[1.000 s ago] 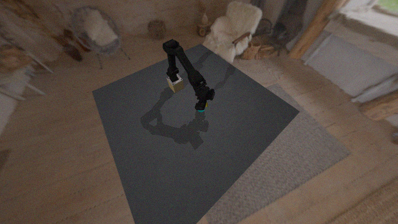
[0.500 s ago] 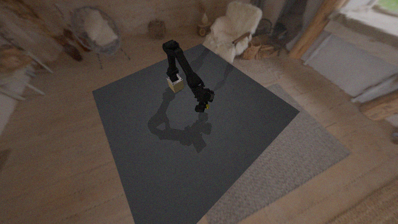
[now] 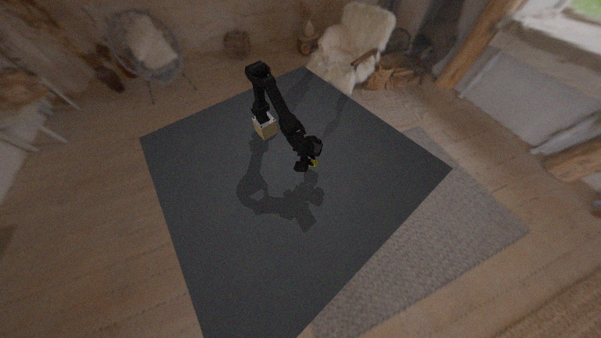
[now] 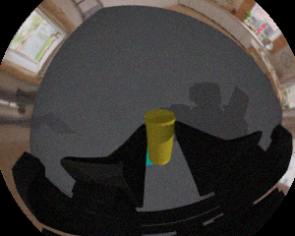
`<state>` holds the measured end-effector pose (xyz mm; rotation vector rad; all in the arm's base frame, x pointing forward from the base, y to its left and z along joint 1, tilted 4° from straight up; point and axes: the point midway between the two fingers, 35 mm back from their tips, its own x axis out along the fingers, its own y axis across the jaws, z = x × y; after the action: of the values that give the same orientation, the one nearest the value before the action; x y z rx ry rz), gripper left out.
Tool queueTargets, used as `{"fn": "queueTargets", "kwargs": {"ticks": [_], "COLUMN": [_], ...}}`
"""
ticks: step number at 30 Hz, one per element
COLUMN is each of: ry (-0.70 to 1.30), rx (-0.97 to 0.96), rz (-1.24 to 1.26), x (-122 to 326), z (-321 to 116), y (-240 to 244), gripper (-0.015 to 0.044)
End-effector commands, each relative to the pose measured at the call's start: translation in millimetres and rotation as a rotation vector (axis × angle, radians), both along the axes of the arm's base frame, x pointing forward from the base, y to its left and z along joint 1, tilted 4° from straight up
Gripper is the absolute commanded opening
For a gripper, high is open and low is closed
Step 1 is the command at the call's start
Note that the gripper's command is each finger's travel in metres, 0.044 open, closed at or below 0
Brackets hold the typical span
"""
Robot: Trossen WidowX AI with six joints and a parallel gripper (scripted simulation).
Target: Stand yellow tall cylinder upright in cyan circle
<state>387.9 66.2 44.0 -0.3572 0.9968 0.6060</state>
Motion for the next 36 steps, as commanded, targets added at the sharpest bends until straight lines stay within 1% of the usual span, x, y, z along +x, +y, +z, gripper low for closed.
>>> {"fn": "queueTargets", "kwargs": {"ticks": [1, 36], "ry": [-0.008, -0.171], "rx": [0.028, 0.209], "rz": [-0.009, -0.035], "x": [0.2, 12.1], "z": [-4.0, -10.9], "y": [-0.1, -7.5], "gripper": [0.0105, 0.0105]}}
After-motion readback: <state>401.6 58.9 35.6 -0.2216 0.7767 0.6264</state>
